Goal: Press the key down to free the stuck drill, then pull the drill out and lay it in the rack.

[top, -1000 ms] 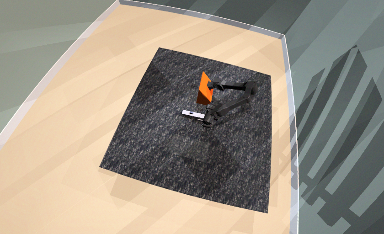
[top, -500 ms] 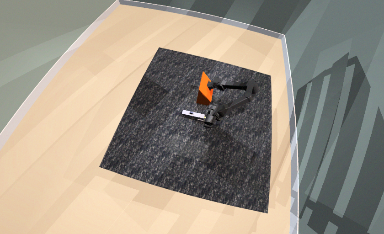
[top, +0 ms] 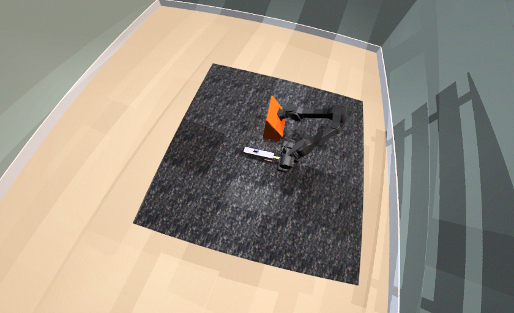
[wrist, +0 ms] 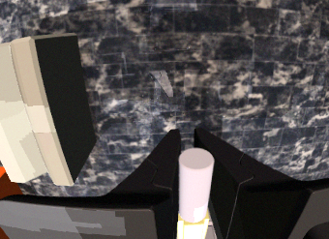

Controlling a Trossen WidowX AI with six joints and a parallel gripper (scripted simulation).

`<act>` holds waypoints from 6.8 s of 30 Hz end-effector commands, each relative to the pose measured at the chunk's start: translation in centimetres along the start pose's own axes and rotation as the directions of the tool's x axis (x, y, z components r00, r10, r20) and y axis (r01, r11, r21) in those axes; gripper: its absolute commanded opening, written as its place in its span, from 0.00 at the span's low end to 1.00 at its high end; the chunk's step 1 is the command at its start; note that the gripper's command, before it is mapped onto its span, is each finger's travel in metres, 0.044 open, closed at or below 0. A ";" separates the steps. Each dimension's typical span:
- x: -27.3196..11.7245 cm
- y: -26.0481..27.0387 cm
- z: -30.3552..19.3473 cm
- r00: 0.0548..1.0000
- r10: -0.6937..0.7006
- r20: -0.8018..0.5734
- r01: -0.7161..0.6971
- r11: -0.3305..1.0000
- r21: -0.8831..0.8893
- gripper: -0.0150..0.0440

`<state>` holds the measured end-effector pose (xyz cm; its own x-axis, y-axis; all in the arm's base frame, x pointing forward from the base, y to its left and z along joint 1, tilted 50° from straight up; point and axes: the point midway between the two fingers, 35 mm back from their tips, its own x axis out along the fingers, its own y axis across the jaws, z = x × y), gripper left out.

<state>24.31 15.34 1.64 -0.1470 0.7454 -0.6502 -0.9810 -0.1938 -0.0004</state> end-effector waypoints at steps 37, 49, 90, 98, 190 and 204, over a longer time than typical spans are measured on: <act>0.5 -0.1 -0.8 1.000 0.002 0.003 -0.002 1.000 0.003 1.00; 0.5 -0.1 -1.0 1.000 -0.001 0.002 0.001 1.000 0.005 0.87; 0.2 0.0 0.9 1.000 0.002 0.003 -0.002 1.000 0.003 0.25; 0.1 0.1 2.1 1.000 0.002 0.004 -0.002 1.000 0.003 0.25; -4.4 1.4 5.5 1.000 0.002 0.003 -0.002 1.000 0.003 0.25; -4.2 3.8 6.1 1.000 0.003 0.004 -0.003 1.000 0.004 0.25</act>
<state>20.99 15.37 9.02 -0.1474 0.7469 -0.6484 -0.9809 -0.1946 -0.0012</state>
